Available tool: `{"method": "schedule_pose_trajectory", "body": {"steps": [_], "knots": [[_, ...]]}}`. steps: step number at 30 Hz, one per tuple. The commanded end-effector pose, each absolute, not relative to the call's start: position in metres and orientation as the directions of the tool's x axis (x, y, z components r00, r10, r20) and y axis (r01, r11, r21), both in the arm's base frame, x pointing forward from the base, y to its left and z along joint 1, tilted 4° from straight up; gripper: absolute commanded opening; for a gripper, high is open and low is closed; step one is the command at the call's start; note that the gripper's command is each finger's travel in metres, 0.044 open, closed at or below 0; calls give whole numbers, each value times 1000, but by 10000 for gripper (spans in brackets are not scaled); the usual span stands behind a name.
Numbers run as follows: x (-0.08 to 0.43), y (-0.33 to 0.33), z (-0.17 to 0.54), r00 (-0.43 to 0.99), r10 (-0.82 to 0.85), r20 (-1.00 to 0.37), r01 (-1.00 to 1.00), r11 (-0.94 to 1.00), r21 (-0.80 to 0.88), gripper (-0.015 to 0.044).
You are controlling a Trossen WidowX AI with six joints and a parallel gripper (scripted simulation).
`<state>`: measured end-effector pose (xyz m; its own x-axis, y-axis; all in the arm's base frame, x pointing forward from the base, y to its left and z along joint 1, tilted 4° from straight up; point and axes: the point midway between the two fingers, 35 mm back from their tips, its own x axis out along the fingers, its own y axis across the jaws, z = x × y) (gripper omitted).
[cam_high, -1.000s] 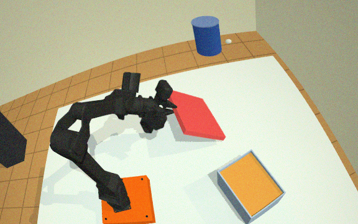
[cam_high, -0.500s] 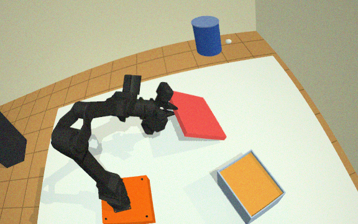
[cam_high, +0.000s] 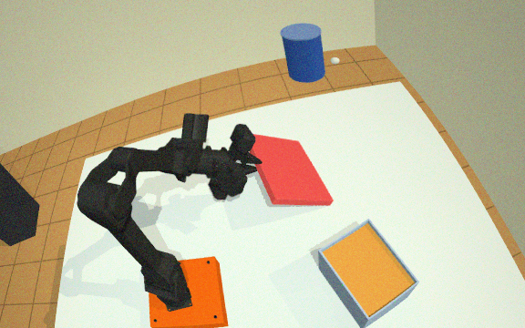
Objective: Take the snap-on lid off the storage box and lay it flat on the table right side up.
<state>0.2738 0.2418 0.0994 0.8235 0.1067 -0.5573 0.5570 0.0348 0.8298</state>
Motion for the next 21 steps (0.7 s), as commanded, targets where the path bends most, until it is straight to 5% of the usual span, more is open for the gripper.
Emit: {"method": "schedule_pose_trajectory", "body": {"steps": [1, 21], "knots": [[272, 240, 86, 810, 97, -578, 574, 69, 816, 0], [273, 240, 70, 810, 97, -578, 574, 69, 816, 0]]}}
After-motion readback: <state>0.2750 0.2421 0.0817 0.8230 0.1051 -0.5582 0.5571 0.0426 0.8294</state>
